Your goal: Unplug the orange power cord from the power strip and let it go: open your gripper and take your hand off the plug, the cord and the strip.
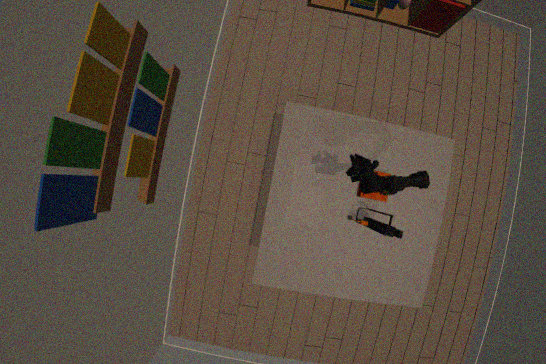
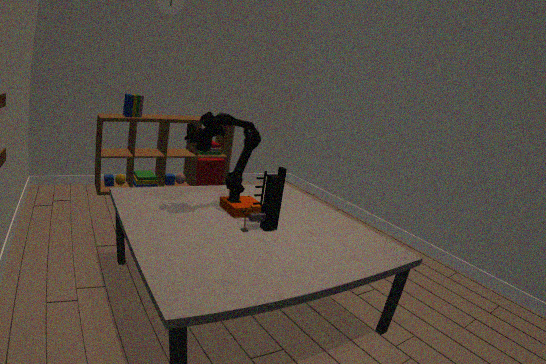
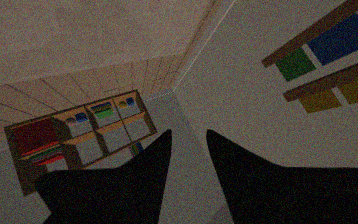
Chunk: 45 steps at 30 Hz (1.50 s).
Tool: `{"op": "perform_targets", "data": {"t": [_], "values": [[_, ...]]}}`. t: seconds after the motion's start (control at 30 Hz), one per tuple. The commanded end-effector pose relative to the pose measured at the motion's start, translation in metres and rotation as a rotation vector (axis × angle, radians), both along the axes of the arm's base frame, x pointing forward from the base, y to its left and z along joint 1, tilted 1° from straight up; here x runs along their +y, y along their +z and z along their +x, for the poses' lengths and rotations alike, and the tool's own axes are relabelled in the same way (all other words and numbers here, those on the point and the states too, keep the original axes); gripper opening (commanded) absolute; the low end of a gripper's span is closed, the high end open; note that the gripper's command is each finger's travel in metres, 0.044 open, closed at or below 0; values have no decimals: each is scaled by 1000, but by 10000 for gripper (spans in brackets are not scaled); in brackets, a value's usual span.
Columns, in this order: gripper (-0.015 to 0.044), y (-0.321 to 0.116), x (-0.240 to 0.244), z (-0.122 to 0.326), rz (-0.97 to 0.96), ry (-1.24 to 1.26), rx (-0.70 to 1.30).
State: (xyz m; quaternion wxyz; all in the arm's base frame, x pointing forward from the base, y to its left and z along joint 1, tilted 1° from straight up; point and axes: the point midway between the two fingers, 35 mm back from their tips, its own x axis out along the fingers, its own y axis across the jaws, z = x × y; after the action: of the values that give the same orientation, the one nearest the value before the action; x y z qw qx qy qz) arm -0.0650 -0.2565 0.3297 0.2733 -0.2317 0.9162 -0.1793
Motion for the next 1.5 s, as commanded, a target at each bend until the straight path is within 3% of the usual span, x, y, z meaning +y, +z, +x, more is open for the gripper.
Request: {"op": "perform_targets", "data": {"t": [0.0,0.43,0.83,1.13,1.47], "values": [[160,-45,-24,59,-136,8,-328],[160,-97,-20,153,-224,-103,-823],[160,-143,18,234,-204,-418,-1198],[160,-173,62,277,-201,-754,-1338],[160,-201,119,311,-219,-1137,-1350]]}}
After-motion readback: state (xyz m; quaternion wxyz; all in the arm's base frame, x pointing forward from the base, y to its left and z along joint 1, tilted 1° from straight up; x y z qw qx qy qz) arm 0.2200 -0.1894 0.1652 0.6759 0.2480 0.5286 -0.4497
